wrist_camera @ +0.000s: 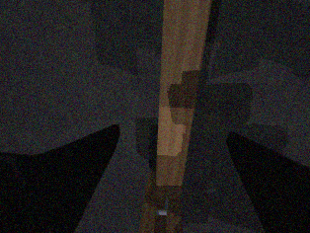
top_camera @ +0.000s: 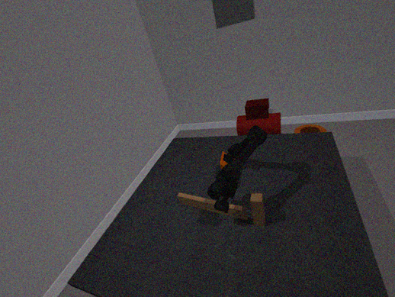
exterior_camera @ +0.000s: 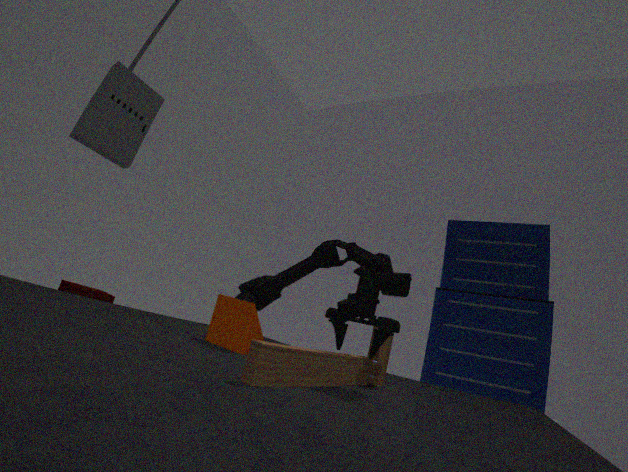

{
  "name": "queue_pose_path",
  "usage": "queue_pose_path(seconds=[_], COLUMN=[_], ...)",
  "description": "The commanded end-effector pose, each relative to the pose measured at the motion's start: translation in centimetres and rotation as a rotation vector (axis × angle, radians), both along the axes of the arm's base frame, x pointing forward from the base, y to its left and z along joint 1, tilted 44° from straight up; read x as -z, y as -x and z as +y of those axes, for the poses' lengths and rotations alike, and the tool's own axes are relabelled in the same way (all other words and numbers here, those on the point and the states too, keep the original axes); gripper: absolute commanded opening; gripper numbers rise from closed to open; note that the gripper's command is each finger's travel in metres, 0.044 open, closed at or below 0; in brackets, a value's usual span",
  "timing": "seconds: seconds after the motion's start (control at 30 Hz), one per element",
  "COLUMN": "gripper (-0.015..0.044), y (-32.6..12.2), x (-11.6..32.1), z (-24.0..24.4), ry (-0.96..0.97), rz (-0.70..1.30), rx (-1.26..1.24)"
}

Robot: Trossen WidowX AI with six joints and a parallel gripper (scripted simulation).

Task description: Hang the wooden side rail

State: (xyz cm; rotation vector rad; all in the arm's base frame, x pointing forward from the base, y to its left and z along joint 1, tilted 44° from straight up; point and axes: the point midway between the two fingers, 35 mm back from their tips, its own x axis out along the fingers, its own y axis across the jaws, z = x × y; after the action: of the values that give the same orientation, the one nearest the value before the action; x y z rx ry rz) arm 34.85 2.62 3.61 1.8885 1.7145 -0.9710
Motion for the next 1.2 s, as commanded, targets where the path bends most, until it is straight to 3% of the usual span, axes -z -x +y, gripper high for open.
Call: queue_pose_path(seconds=[0.0, 1.07, 1.17], gripper=[0.044, 0.044, 0.0361], y=[0.0, 0.2, 0.2], x=[0.5, 3.9, 3.9], z=[0.5, 3.9, 3.9], ry=[-0.006, -0.009, -0.009], rz=[0.003, 0.003, 0.003], rx=[0.004, 0.004, 0.004])
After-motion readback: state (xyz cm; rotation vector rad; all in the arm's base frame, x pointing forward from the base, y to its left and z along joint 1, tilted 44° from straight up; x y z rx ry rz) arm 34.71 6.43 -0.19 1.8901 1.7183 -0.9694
